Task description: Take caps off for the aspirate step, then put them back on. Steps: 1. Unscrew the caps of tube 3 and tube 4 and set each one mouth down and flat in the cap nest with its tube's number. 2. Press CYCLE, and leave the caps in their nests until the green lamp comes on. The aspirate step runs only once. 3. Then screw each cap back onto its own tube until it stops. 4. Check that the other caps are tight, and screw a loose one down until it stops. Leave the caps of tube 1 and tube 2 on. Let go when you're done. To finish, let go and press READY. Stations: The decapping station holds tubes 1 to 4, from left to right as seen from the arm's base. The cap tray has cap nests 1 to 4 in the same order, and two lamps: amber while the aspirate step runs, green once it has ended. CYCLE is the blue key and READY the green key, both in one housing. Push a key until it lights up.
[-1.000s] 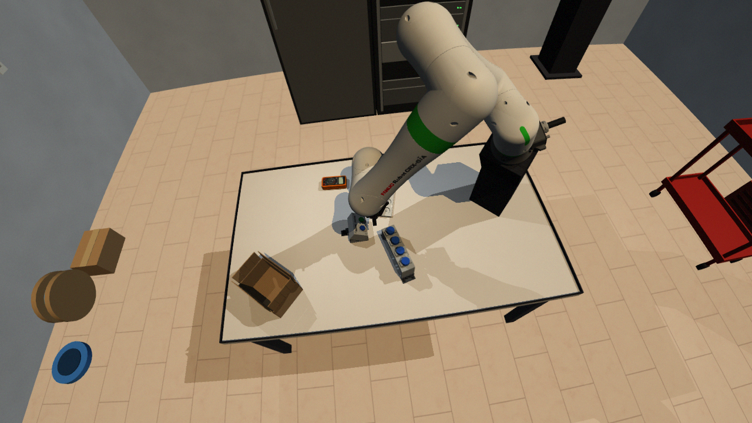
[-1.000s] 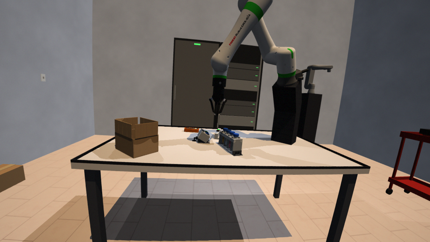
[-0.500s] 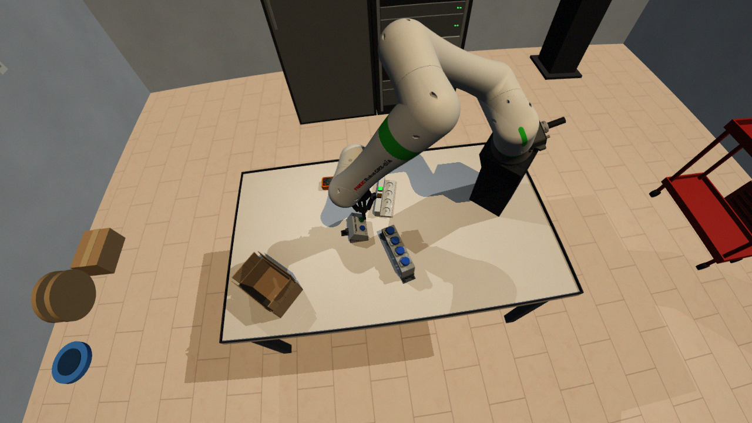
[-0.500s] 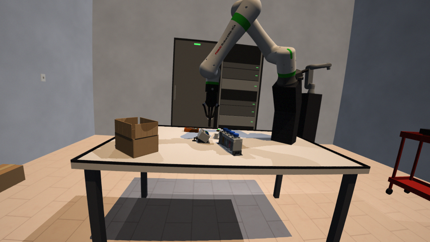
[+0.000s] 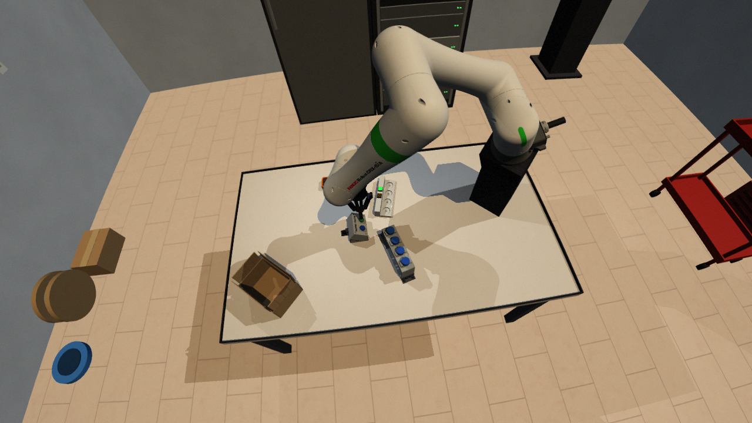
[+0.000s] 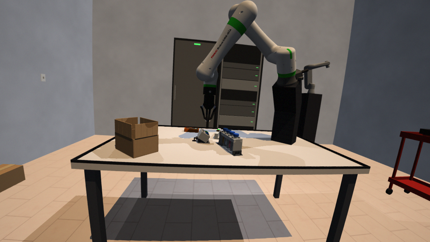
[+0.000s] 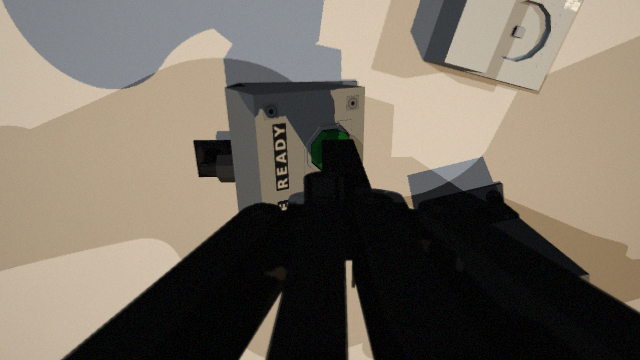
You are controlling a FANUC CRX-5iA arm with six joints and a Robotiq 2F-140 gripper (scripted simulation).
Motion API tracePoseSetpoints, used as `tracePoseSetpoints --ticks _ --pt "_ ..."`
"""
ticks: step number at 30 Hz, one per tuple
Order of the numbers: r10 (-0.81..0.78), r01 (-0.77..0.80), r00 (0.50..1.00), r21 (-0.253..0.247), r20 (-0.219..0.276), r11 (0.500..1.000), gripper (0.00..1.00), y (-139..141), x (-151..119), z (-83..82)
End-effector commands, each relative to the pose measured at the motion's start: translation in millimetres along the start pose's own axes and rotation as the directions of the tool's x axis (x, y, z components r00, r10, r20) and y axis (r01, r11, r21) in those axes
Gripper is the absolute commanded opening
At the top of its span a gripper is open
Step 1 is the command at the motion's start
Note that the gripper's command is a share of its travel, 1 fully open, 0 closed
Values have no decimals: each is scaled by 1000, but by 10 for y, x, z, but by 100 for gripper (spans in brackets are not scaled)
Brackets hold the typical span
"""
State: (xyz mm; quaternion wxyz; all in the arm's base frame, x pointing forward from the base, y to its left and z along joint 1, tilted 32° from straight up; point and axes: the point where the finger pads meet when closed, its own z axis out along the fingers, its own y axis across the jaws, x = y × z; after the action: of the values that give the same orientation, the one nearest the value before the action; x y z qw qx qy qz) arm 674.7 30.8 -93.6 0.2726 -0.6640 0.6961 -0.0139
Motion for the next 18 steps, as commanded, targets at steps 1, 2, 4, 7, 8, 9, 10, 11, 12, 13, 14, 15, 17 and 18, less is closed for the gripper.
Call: tracePoseSetpoints --ticks 1,2,4,7,8,9,10,11,12,13,14,15,17,18 --pt "0 0 1000 2 0 1000 10 -11 1 85" --pt "0 0 1000 2 0 1000 10 -11 1 115" --pt "0 0 1000 2 0 1000 10 -11 1 115" --pt "0 0 1000 2 0 1000 10 -11 1 115" --pt "0 0 1000 2 0 1000 10 -11 1 115" --pt "0 0 1000 2 0 1000 10 -11 1 115" --pt "0 0 1000 2 0 1000 10 -11 1 115" --pt "0 0 1000 2 0 1000 10 -11 1 115" --pt "0 0 1000 2 0 1000 10 -11 1 115" --pt "0 0 1000 2 0 1000 10 -11 1 115" --pt "0 0 1000 2 0 1000 10 -11 1 115" --pt "0 0 1000 2 0 1000 10 -11 1 115" --pt "0 0 1000 2 0 1000 10 -11 1 119" --pt "0 0 1000 2 0 1000 10 -11 1 122"
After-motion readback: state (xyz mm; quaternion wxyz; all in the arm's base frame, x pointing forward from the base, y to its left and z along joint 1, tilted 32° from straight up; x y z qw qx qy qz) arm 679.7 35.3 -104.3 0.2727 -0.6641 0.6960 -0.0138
